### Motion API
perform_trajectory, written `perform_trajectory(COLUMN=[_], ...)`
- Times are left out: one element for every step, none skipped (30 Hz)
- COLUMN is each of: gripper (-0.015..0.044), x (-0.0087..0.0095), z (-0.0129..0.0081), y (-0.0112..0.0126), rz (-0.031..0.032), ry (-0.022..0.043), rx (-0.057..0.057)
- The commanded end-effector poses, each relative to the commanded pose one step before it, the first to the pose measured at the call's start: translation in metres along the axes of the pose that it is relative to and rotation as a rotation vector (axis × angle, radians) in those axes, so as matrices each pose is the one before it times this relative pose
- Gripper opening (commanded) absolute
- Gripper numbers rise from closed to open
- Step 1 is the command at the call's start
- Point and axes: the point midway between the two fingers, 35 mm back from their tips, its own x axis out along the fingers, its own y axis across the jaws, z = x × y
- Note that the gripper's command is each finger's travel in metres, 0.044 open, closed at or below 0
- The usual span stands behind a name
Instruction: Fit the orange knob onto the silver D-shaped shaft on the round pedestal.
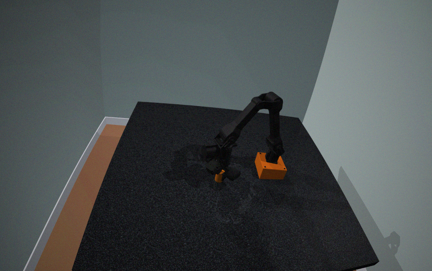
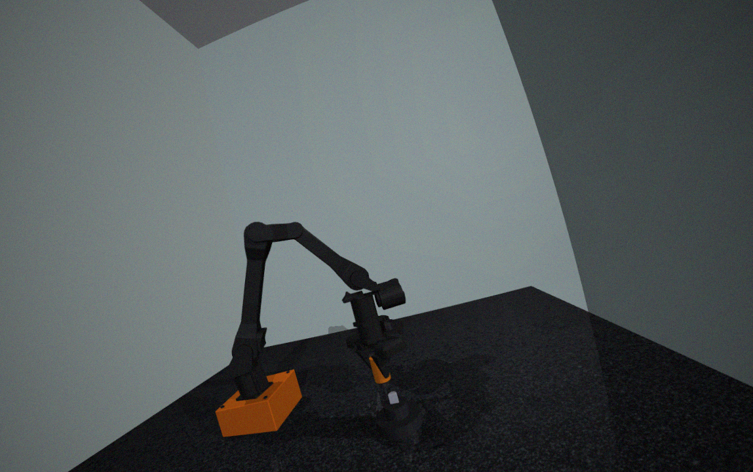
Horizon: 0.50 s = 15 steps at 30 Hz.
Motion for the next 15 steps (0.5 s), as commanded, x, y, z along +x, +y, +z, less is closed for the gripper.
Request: perform_trajectory(gripper=[0.0079,0.0105,0.0131,0.0158,0.0184,0.0210,0.0236,0.0240,0.0240,0.0240,0.0240,0.0240,0.0240,0.0240,0.0240], x=[-0.00020,0.00000,0.00000,0.00000,0.00000,0.00000,0.00000,0.00000,0.00000,0.00000,0.00000,0.00000,0.00000,0.00000,0.00000], z=[-0.00021,0.00000,0.00000,0.00000,0.00000,0.00000,0.00000,0.00000,0.00000,0.00000,0.00000,0.00000,0.00000,0.00000,0.00000], y=[0.00025,0.00000,0.00000,0.00000,0.00000,0.00000,0.00000,0.00000,0.00000,0.00000,0.00000,0.00000,0.00000,0.00000,0.00000], rz=[0.00101,0.00000,0.00000,0.00000,0.00000,0.00000,0.00000,0.00000,0.00000,0.00000,0.00000,0.00000,0.00000,0.00000,0.00000], ry=[0.00274,0.00000,0.00000,0.00000,0.00000,0.00000,0.00000,0.00000,0.00000,0.00000,0.00000,0.00000,0.00000,0.00000,0.00000], rx=[-0.0001,0.0000,0.0000,0.0000,0.0000,0.0000,0.0000,0.0000,0.0000,0.0000,0.0000,0.0000,0.0000,0.0000,0.0000])
